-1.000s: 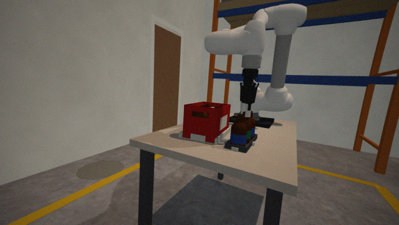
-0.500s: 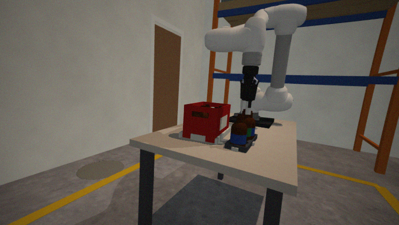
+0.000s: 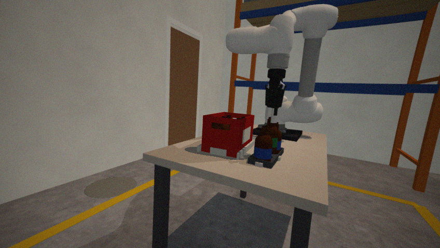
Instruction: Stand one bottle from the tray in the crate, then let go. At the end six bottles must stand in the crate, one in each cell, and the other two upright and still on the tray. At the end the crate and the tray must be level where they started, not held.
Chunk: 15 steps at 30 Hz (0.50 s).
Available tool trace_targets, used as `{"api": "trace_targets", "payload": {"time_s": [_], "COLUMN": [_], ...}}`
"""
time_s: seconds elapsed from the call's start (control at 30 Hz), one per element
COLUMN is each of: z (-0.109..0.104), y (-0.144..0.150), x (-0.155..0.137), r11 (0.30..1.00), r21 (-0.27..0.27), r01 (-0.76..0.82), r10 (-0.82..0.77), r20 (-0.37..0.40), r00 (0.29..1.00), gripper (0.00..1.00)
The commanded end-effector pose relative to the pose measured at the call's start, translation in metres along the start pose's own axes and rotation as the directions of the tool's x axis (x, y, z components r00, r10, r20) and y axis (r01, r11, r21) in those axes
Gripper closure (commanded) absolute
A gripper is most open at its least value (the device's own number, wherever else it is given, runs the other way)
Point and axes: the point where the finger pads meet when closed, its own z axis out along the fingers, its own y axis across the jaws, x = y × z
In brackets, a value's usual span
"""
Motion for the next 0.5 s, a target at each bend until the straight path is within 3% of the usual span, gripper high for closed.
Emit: {"api": "trace_targets", "payload": {"time_s": [0.0,0.47], "z": [-0.0028,-0.0088], "y": [0.0001,0.0002], "x": [-0.0001,-0.0002], "r11": [1.000,1.000], "r21": [0.000,0.000], "r01": [0.000,0.000], "r10": [0.000,0.000], "r20": [0.000,0.000], "r00": [1.000,1.000], "gripper": [1.00,1.00]}}
